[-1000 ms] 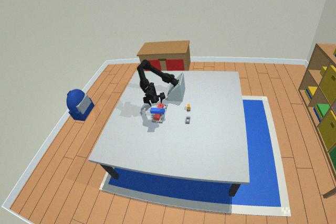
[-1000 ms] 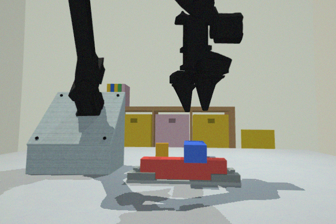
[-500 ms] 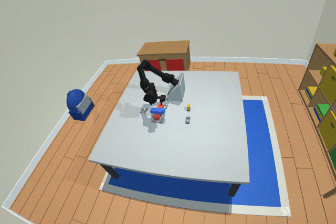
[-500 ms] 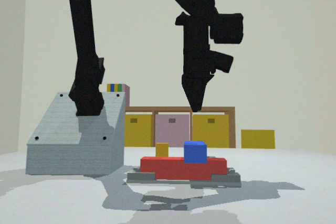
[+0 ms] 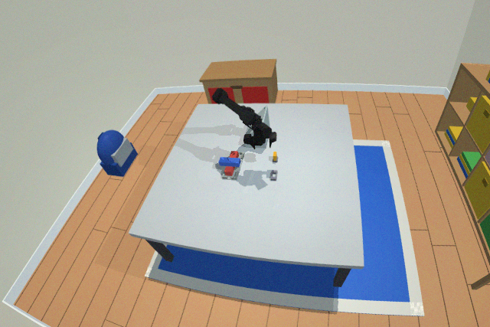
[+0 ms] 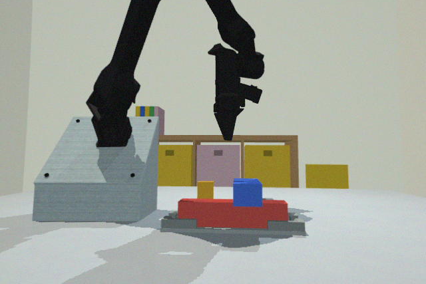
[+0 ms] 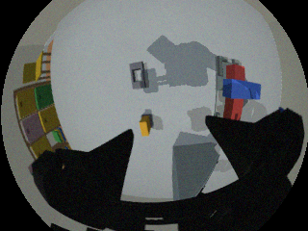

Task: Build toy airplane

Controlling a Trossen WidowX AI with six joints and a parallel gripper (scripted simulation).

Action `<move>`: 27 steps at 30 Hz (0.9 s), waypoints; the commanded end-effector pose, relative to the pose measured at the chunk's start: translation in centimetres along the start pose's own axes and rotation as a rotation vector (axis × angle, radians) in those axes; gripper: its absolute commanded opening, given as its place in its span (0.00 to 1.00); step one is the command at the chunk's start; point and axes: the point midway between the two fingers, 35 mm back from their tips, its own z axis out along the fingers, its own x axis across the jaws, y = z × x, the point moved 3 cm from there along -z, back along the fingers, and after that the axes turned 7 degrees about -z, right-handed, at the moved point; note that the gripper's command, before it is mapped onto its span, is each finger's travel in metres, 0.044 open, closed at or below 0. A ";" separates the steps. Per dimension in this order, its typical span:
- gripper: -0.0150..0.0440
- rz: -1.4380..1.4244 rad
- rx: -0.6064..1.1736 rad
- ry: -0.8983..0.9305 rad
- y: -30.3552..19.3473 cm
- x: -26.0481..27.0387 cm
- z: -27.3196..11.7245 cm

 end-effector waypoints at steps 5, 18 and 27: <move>1.00 0.059 0.019 -0.051 -4.3 7.3 1.6; 1.00 0.060 0.019 -0.054 -4.4 6.9 7.4; 1.00 0.060 0.019 -0.055 -4.4 6.8 8.9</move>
